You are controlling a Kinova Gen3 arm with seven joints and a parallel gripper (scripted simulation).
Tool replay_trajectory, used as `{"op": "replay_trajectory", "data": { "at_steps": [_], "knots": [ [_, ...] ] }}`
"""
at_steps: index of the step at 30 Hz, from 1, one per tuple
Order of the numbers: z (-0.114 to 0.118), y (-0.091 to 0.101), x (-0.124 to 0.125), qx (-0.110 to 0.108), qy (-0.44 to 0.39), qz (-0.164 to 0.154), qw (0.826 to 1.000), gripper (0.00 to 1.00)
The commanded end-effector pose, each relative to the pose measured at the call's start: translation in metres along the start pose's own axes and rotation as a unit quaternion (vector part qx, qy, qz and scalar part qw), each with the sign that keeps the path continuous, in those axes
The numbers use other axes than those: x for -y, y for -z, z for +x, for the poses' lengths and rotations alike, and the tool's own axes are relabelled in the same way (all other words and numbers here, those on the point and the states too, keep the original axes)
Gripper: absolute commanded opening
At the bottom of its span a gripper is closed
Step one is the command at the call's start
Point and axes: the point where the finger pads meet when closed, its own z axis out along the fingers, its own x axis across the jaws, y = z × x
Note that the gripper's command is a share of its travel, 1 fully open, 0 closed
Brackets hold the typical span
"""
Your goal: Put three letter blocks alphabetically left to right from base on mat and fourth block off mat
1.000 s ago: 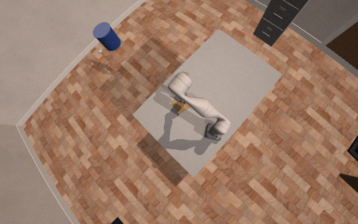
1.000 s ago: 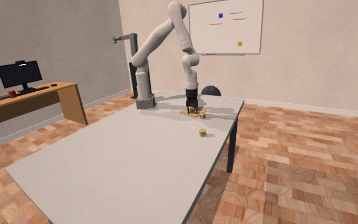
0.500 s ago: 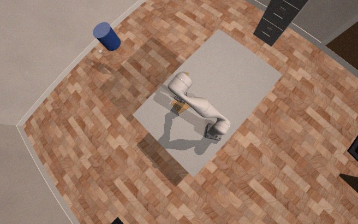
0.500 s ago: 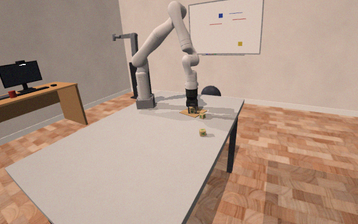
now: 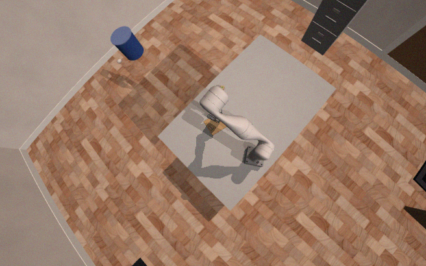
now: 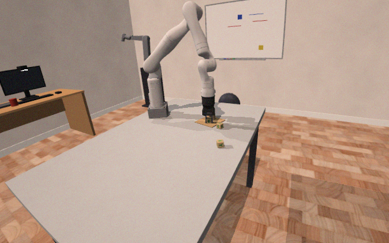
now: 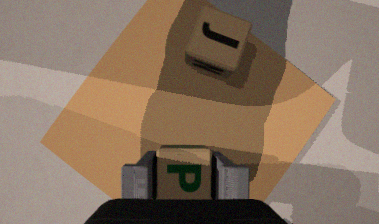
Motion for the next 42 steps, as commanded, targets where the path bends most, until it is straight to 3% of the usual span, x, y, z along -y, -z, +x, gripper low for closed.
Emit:
{"op": "replay_trajectory", "data": {
  "at_steps": [1, 27, 31, 36, 38, 42],
  "knots": [
    [0.001, 0.001, 0.0, -0.001, 0.0, 0.0, 1.0, 0.57],
    [0.001, 0.003, 0.0, -0.001, 0.0, 0.0, 1.0, 0.57],
    [0.001, 0.017, 0.0, -0.001, 0.0, 0.0, 1.0, 0.57],
    [0.001, 0.048, 0.0, -0.001, 0.0, 0.0, 1.0, 0.57],
    [0.001, 0.048, 0.0, -0.001, 0.0, 0.0, 1.0, 0.57],
    [0.0, 0.074, 0.0, -0.001, 0.0, 0.0, 1.0, 0.57]
  ]
}}
